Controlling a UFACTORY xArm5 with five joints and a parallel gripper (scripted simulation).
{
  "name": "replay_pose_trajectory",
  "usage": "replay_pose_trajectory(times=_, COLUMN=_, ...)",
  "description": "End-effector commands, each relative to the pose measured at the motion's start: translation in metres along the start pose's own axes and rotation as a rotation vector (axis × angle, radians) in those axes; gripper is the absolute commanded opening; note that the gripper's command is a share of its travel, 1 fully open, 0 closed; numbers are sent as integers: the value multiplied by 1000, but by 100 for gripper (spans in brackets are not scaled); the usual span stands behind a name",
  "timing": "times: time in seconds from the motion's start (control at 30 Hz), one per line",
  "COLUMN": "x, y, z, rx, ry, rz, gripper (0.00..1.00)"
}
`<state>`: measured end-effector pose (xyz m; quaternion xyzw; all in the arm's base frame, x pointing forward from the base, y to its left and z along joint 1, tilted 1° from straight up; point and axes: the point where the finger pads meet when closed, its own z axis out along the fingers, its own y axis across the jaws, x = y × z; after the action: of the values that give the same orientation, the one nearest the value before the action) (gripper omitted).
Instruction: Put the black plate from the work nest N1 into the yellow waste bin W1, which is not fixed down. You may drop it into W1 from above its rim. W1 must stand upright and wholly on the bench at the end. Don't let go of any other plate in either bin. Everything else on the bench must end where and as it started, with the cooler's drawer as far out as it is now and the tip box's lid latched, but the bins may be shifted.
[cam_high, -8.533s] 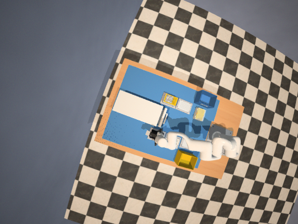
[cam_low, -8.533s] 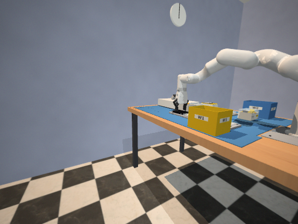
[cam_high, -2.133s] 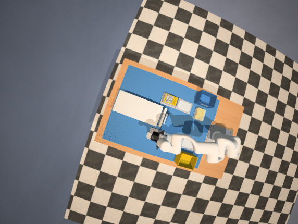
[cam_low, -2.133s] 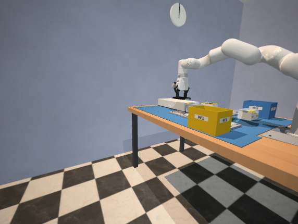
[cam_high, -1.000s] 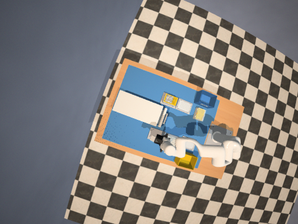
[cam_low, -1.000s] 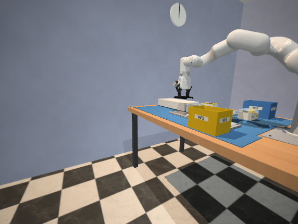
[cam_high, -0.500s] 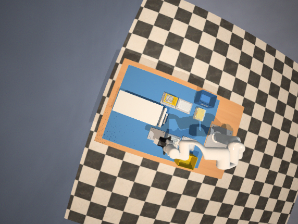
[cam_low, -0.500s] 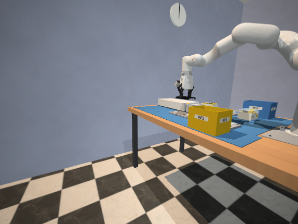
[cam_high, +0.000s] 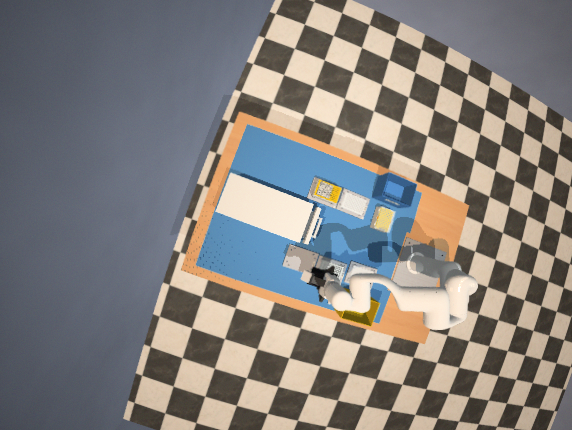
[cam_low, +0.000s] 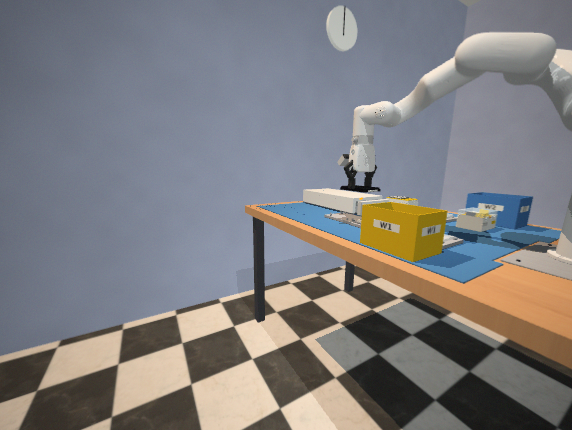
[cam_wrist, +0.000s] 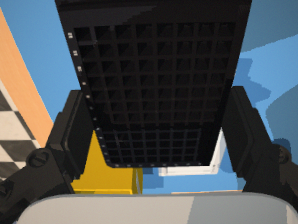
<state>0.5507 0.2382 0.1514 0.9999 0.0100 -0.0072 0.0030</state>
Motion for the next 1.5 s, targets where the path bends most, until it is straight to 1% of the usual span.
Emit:
replay_pose_trajectory(times=0.0, x=-11, y=-5, z=-2, rx=3, ry=6, rz=0, gripper=0)
replay_pose_trajectory(times=0.3, x=-33, y=-14, z=-3, rx=2, ry=7, rz=0, gripper=0)
replay_pose_trajectory(times=0.37, x=-33, y=-14, z=-3, rx=2, ry=7, rz=0, gripper=0)
replay_pose_trajectory(times=0.87, x=-70, y=-28, z=-3, rx=2, ry=7, rz=0, gripper=0)
replay_pose_trajectory(times=0.93, x=-70, y=-28, z=-3, rx=2, ry=7, rz=0, gripper=0)
replay_pose_trajectory(times=1.43, x=-108, y=-42, z=-3, rx=2, ry=8, rz=0, gripper=0)
replay_pose_trajectory(times=1.47, x=-108, y=-42, z=-3, rx=2, ry=8, rz=0, gripper=0)
